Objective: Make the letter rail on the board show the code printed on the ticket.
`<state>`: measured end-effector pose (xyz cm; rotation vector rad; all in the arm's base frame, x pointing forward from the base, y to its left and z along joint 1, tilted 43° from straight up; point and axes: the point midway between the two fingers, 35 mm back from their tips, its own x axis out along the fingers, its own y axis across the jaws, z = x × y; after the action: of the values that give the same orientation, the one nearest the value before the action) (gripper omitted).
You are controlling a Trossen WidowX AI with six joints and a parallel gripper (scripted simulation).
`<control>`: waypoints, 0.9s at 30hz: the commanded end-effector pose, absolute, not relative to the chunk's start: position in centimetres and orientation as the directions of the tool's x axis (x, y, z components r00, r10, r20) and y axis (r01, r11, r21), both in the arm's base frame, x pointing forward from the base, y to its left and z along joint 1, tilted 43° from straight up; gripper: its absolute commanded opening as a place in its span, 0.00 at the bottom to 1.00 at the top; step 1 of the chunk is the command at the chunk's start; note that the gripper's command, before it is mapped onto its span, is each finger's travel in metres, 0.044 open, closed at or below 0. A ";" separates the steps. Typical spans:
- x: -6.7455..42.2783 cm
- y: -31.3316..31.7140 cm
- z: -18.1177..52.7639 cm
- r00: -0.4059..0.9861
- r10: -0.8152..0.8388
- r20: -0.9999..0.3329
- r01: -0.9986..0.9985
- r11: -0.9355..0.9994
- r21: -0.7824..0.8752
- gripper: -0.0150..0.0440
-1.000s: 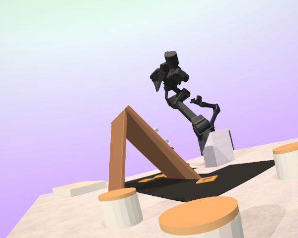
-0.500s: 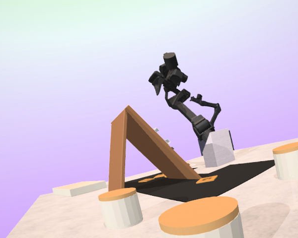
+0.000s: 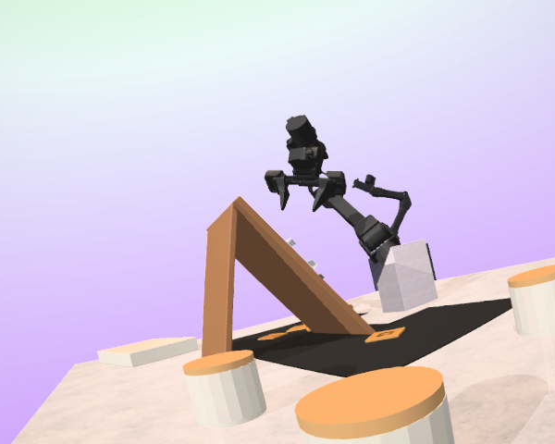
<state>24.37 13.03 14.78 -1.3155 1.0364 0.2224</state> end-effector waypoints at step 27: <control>23.4 -5.1 11.6 0.290 -0.646 -0.706 0.911 0.411 -0.002 0.83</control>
<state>24.38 -2.52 12.08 0.2592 0.7978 -0.9279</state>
